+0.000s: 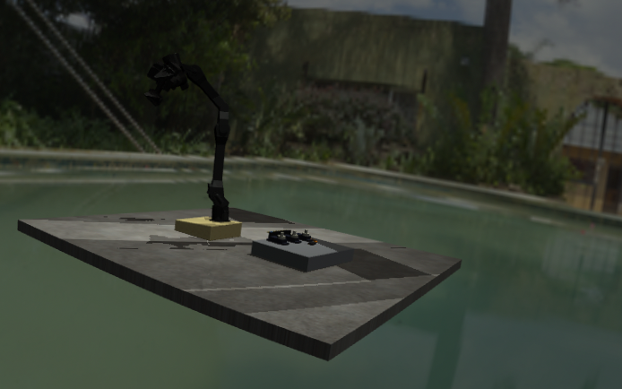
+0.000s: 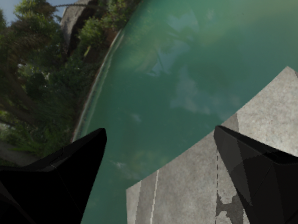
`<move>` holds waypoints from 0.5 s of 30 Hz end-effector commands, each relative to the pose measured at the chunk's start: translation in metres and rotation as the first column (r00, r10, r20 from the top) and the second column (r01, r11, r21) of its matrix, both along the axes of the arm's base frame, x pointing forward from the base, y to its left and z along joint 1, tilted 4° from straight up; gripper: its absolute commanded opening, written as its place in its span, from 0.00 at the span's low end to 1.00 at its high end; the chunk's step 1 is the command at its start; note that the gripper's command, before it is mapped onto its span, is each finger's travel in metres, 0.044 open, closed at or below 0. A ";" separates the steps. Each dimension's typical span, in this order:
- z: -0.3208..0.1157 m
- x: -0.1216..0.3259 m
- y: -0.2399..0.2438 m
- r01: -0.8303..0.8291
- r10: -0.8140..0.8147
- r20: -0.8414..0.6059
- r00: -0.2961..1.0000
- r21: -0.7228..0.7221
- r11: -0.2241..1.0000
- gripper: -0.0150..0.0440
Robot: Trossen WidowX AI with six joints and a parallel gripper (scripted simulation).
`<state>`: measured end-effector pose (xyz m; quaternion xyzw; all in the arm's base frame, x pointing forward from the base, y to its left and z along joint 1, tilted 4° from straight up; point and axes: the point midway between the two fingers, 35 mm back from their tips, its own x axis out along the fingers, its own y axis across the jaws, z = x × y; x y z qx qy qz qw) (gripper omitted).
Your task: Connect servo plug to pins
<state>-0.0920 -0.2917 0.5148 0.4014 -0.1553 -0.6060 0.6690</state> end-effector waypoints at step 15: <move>-0.005 0.029 -0.013 -0.087 0.086 -0.058 0.995 -0.015 0.996 0.45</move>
